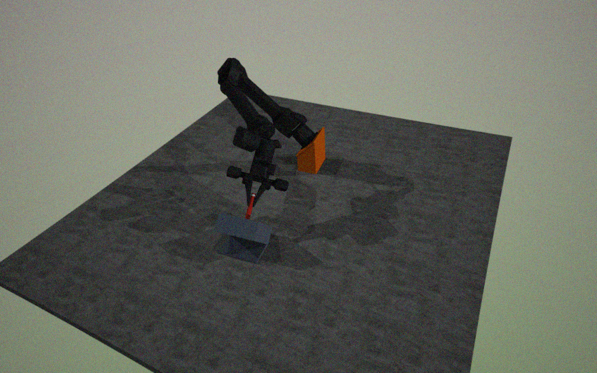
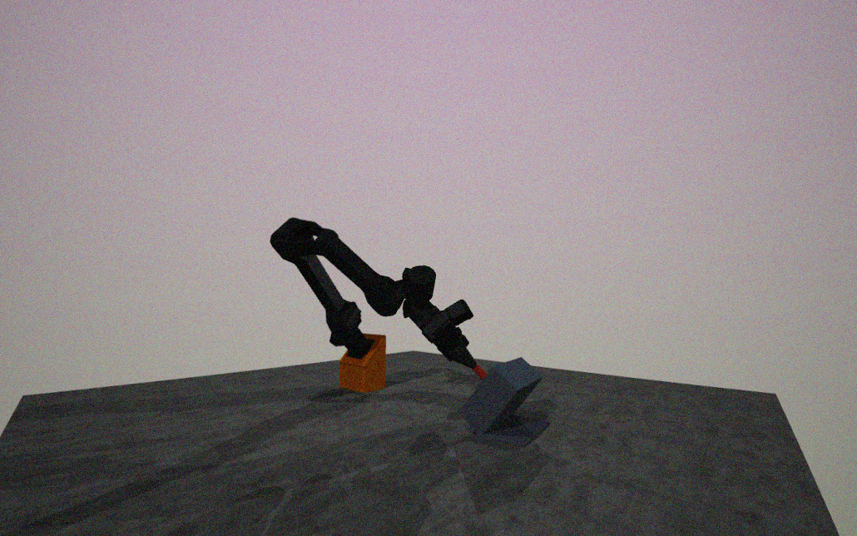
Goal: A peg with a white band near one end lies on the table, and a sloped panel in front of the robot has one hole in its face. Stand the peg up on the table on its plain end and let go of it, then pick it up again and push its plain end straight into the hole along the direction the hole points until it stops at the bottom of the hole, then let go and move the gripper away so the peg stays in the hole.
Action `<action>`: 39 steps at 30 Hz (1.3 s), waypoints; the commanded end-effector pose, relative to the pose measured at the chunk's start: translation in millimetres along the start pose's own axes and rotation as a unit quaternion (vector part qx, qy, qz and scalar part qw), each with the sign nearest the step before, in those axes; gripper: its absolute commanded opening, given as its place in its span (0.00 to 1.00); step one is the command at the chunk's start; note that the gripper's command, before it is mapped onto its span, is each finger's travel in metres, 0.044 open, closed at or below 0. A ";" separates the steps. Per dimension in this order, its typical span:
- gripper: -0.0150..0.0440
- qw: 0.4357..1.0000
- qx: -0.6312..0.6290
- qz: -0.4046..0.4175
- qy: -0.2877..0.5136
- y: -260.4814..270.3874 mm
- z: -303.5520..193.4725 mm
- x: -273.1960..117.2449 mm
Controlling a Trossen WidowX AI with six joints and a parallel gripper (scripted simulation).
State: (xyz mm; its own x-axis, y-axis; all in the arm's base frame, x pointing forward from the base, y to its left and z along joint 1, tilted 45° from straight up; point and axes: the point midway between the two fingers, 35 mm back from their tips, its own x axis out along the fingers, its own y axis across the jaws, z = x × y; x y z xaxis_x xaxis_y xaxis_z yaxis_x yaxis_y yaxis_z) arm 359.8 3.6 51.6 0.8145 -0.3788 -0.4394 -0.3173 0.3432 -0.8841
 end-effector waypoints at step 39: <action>0.25 1.000 0.001 -0.003 -0.004 -1.2 1.1 11.2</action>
State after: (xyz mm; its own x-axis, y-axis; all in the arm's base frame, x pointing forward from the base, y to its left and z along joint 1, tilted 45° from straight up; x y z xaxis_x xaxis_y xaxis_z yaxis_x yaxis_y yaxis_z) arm 367.1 -0.4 47.2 0.8162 -0.3776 -0.4373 -0.3135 0.3463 -0.8842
